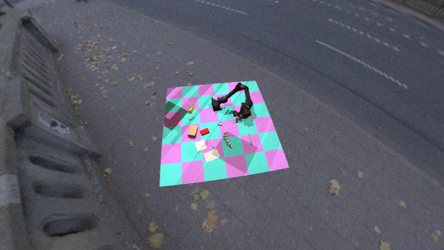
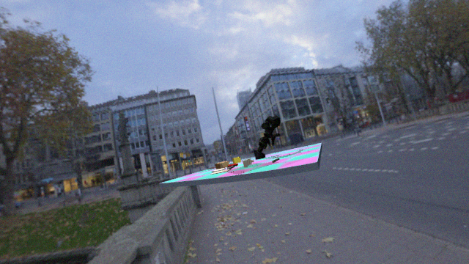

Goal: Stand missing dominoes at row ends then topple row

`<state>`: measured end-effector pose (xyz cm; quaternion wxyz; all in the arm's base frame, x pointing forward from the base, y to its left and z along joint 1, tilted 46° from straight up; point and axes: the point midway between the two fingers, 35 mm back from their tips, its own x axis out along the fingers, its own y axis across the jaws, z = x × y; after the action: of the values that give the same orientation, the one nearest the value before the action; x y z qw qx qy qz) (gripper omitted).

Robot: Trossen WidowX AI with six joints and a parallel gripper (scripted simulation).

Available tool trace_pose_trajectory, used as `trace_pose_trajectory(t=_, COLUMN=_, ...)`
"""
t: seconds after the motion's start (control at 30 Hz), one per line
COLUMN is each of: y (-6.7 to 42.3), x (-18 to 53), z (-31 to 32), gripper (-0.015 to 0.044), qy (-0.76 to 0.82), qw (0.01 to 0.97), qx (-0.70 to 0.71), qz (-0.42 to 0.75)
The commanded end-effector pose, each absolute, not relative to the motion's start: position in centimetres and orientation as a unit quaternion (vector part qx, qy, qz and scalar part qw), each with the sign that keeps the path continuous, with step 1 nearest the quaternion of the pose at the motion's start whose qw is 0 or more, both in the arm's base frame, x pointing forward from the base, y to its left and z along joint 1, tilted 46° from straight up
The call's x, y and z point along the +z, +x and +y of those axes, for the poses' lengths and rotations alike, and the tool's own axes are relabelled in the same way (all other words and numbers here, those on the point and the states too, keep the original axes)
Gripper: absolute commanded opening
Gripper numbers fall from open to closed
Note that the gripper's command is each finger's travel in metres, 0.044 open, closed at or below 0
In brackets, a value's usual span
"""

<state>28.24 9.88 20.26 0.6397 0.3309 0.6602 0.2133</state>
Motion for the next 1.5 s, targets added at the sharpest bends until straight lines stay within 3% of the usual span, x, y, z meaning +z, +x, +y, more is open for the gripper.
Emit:
trace_pose_trajectory(t=0.0, y=27.5, x=23.7, z=6.8, gripper=0.0107, qy=0.342, qw=0.641, qx=0.212, qz=0.654)
trace_pose_trajectory(t=0.27, y=28.2, x=23.1, z=6.1, gripper=0.0107, qy=0.34, qw=0.642, qx=0.212, qz=0.654)
trace_pose_trajectory(t=0.47, y=32.9, x=17.0, z=-0.3, gripper=0.0107, qy=0.324, qw=0.644, qx=0.213, qz=0.659)
trace_pose_trajectory(t=0.73, y=34.7, x=9.5, z=-7.4, gripper=0.0107, qy=0.315, qw=0.641, qx=0.228, qz=0.662)
trace_pose_trajectory(t=1.47, y=35.6, x=4.6, z=-3.0, gripper=0.0107, qy=0.314, qw=0.643, qx=0.226, qz=0.661)
